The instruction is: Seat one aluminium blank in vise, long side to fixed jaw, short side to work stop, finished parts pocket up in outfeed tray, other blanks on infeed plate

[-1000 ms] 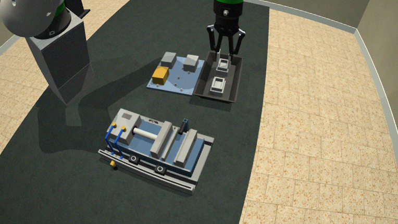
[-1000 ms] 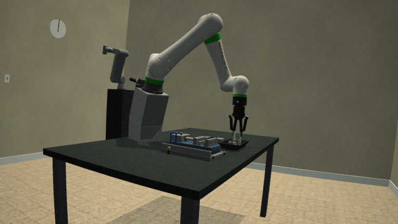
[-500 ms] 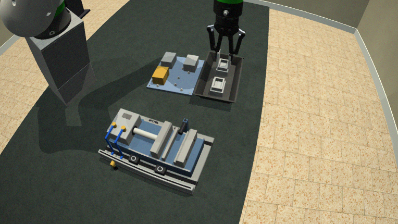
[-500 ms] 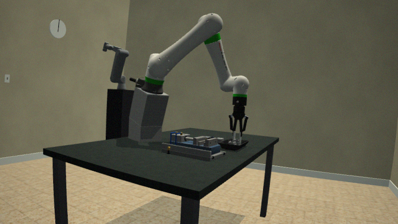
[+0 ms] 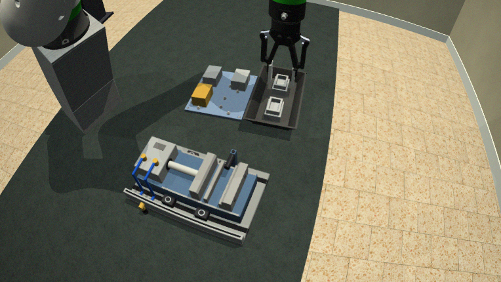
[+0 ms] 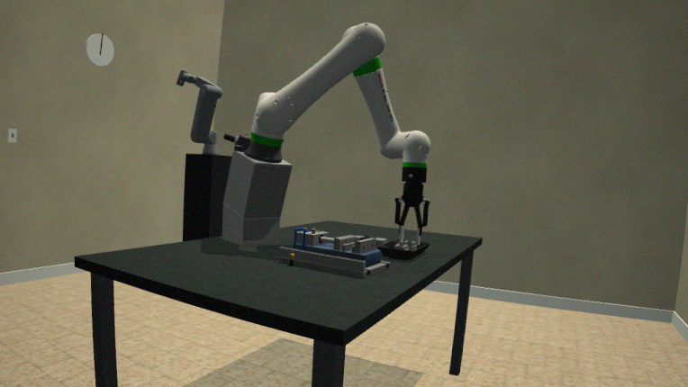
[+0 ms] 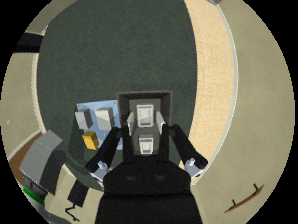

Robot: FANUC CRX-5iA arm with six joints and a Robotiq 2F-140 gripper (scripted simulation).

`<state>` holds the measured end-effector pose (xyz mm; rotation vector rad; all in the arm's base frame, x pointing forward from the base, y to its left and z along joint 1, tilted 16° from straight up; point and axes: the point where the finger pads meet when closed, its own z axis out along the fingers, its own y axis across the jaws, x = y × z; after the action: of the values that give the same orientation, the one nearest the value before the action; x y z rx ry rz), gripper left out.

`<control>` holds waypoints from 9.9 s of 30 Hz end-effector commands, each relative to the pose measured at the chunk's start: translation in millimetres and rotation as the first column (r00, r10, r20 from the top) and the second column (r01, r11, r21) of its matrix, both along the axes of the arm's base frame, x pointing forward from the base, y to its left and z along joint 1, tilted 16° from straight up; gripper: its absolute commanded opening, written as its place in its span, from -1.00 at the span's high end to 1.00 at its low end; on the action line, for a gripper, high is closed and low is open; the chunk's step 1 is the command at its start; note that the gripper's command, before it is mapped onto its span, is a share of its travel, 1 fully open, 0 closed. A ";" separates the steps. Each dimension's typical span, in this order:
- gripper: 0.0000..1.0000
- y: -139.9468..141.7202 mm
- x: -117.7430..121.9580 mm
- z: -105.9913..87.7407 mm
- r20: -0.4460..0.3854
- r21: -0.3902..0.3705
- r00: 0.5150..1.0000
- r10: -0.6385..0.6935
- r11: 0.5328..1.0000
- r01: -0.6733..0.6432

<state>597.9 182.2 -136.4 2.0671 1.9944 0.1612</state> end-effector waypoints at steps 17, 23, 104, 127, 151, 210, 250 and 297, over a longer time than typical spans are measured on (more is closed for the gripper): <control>0.20 0.1 0.1 0.2 0.000 0.000 1.000 0.000 1.000 0.000; 0.20 0.1 0.0 0.5 0.000 0.000 1.000 0.000 1.000 0.000; 1.00 16.2 -37.6 138.9 0.000 0.000 1.000 0.000 1.000 0.000; 1.00 16.9 -228.6 88.2 0.000 0.000 1.000 0.000 1.000 0.000; 0.20 12.5 -241.7 83.7 0.000 0.000 1.000 0.000 1.000 0.000; 0.20 -0.5 -210.8 -30.6 0.000 0.000 1.000 0.000 1.000 0.000; 0.20 -2.2 -206.9 -44.8 0.000 0.000 1.000 0.000 1.000 0.000; 0.20 -2.7 -205.6 -49.7 0.000 0.000 1.000 0.000 1.000 0.000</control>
<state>392.1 179.4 -185.2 2.0668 1.9946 0.1602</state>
